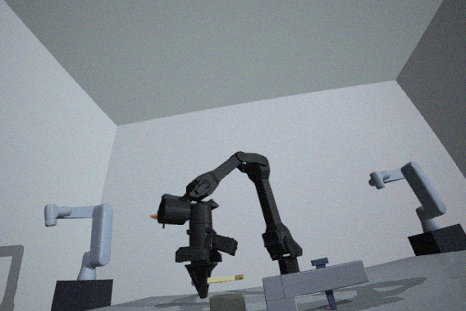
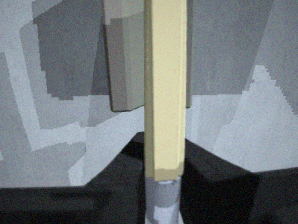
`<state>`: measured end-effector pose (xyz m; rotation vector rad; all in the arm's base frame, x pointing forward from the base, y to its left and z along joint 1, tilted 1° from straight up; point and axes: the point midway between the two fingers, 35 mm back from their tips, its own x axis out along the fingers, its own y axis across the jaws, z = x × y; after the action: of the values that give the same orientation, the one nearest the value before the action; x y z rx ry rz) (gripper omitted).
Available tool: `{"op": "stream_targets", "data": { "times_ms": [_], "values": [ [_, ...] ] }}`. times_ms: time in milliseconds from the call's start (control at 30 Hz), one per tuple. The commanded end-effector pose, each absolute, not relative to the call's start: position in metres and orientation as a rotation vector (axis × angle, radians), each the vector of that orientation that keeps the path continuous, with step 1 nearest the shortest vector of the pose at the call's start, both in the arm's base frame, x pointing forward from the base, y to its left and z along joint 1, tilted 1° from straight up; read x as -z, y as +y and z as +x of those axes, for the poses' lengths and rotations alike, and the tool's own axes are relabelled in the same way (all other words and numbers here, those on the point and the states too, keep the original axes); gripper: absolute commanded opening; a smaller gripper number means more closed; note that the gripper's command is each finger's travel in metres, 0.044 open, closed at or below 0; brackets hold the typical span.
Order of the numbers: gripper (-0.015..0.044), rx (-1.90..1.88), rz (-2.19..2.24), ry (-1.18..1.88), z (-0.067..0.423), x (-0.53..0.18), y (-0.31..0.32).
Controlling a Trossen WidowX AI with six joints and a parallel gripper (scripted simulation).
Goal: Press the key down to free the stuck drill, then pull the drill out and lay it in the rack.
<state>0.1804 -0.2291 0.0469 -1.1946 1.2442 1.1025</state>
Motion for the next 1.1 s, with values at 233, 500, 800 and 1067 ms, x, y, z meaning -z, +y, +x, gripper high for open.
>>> {"op": "stream_targets", "data": {
  "times_ms": [233, 500, 800, 1067],
  "values": [
    [0.0000, -1.114, -1.190, 1.237, 0.180, -0.035, -0.228],
    [0.0000, -1.114, -1.190, 1.237, 0.181, -0.027, -0.229],
    [0.0000, -1.114, -1.190, 1.237, 0.181, -0.018, -0.229],
    [0.0000, -1.114, -1.190, 1.237, 0.181, -0.012, -0.229]
  ]
}}
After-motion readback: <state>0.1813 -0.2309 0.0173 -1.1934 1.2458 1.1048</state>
